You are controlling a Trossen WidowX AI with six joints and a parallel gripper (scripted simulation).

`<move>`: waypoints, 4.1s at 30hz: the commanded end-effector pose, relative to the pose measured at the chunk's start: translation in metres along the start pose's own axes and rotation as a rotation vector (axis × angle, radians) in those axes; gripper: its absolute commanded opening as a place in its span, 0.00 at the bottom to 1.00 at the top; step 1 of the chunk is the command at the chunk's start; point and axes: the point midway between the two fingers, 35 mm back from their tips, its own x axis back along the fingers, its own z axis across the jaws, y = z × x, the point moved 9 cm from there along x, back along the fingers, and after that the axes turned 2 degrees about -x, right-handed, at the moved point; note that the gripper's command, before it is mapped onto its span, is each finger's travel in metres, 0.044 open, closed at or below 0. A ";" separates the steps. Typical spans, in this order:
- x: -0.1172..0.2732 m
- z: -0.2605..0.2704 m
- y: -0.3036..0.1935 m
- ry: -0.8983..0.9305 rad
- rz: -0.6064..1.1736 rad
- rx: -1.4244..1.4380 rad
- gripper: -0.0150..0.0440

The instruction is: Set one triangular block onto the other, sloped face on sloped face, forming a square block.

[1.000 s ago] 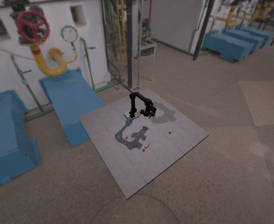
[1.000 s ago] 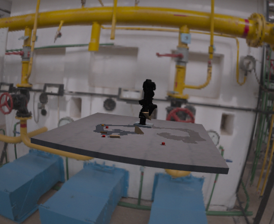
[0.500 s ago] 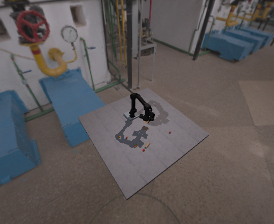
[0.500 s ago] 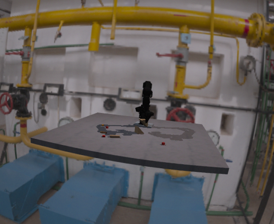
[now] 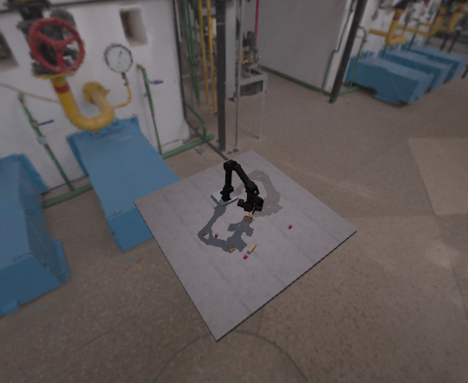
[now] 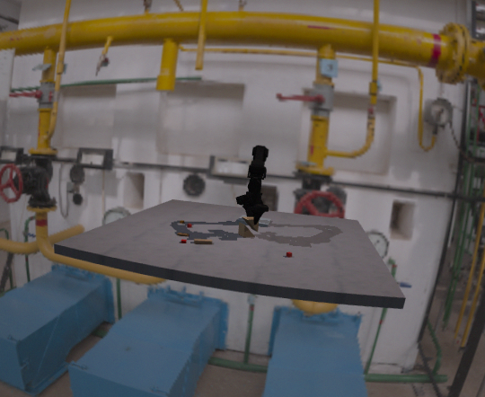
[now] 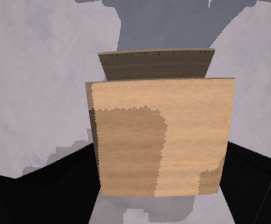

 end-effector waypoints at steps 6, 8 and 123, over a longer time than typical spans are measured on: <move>-0.001 0.000 0.001 0.004 0.002 0.005 0.25; -0.001 0.000 0.001 0.005 0.003 0.008 0.25; -0.024 0.000 0.010 0.000 0.002 0.004 0.39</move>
